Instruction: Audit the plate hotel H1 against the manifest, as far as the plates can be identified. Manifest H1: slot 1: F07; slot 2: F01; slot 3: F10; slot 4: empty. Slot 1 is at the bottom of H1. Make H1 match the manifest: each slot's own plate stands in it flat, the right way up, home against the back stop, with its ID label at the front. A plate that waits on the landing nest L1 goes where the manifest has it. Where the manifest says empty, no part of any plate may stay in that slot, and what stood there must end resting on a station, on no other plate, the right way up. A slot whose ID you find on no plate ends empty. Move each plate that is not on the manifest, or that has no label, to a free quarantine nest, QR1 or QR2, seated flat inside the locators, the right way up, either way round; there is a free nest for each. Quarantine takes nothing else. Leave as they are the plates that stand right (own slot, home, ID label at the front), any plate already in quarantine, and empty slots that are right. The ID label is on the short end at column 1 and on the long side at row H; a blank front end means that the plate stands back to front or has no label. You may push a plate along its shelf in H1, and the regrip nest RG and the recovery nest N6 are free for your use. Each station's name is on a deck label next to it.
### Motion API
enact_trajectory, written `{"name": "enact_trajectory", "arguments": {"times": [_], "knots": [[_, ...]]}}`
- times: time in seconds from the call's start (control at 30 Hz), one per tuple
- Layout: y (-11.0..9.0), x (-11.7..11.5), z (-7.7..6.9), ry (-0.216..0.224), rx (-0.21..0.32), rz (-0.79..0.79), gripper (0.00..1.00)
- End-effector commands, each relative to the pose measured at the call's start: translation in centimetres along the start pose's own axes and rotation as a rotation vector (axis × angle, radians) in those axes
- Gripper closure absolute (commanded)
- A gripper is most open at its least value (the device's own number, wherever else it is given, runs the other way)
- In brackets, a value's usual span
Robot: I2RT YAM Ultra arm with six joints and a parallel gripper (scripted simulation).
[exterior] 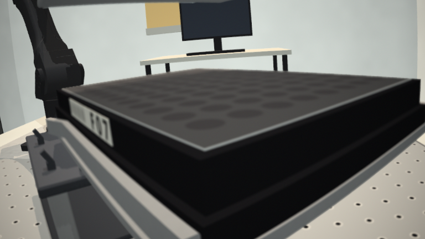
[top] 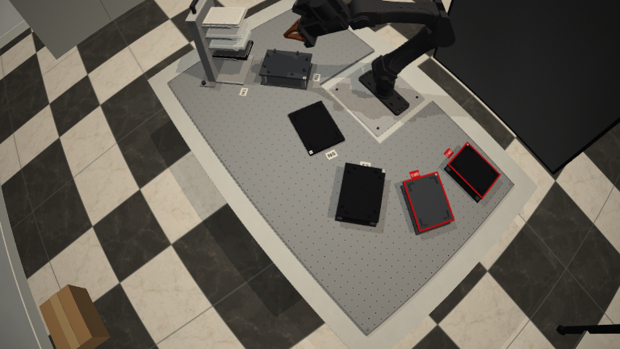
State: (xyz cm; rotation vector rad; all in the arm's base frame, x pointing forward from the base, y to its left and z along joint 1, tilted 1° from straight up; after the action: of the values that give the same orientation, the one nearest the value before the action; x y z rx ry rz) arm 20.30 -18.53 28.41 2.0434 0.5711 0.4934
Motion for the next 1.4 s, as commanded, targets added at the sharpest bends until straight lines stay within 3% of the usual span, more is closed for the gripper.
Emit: {"name": "enact_trajectory", "arguments": {"times": [0.0, 0.13, 0.27, 0.47, 0.57, 0.83, 0.87, 1.37], "knots": [[0.8, -0.5, -0.3, 0.052, -0.032, -0.019, 1.0], [1.0, -1.7, 0.7, 0.047, -0.011, -0.023, 1.0], [1.8, -2.2, 0.3, 0.05, -0.034, -0.023, 1.0], [2.5, -4.1, 1.0, 0.048, -0.029, -0.025, 1.0], [2.9, -4.1, 0.2, 0.051, -0.058, -0.028, 1.0], [2.9, -3.8, 0.2, 0.06, -0.057, -0.033, 1.0], [2.5, -3.9, 0.5, 0.056, -0.016, -0.03, 0.0], [5.9, -3.5, -1.3, 0.05, -0.003, -0.026, 0.0]]}}
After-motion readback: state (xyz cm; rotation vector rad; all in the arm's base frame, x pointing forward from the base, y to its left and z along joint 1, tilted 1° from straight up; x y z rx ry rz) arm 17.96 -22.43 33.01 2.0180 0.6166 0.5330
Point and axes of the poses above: the point where the finger pads meet when closed, its own z axis out along the fingers, its own x axis across the jaws, y = z × x, the point moved 5 cm from there along -z, back along the fingers, and after that the axes turned 8 degrees about z, right-handed, at the moved point
